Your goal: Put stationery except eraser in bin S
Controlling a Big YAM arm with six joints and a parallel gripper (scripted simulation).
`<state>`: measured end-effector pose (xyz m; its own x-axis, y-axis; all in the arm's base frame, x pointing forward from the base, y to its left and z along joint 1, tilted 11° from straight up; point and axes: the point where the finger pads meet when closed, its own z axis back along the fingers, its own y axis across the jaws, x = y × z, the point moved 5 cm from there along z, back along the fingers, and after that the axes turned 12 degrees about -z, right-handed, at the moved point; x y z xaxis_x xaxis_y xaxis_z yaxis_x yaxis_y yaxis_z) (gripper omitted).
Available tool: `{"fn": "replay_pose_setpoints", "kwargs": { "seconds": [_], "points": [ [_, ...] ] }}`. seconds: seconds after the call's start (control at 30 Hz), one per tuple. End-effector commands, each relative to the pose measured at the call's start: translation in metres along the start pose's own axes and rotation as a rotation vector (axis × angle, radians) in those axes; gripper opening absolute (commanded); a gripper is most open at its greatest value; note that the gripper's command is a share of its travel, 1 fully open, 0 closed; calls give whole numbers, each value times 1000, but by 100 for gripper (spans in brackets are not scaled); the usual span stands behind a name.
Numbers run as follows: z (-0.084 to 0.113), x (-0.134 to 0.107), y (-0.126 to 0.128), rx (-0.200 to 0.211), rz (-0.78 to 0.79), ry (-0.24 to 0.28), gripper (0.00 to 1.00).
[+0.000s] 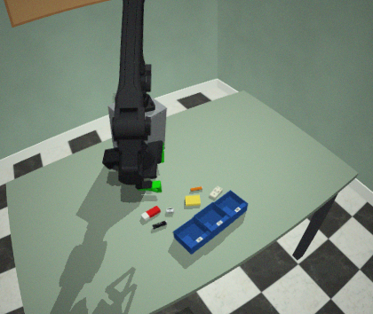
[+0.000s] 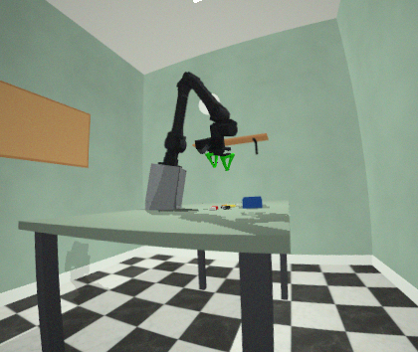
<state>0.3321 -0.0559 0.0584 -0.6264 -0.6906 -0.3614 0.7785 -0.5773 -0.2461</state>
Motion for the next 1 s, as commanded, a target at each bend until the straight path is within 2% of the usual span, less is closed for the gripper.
{"fn": "replay_pose_setpoints", "kwargs": {
  "seconds": [0.0,0.53,0.57,0.97],
  "points": [
    [2,-1,1,6,3,2,100],
    [2,-1,1,6,3,2,100],
    [0,0,0,0,0,0,9],
    [0,0,0,0,0,0,9]
  ]
}}
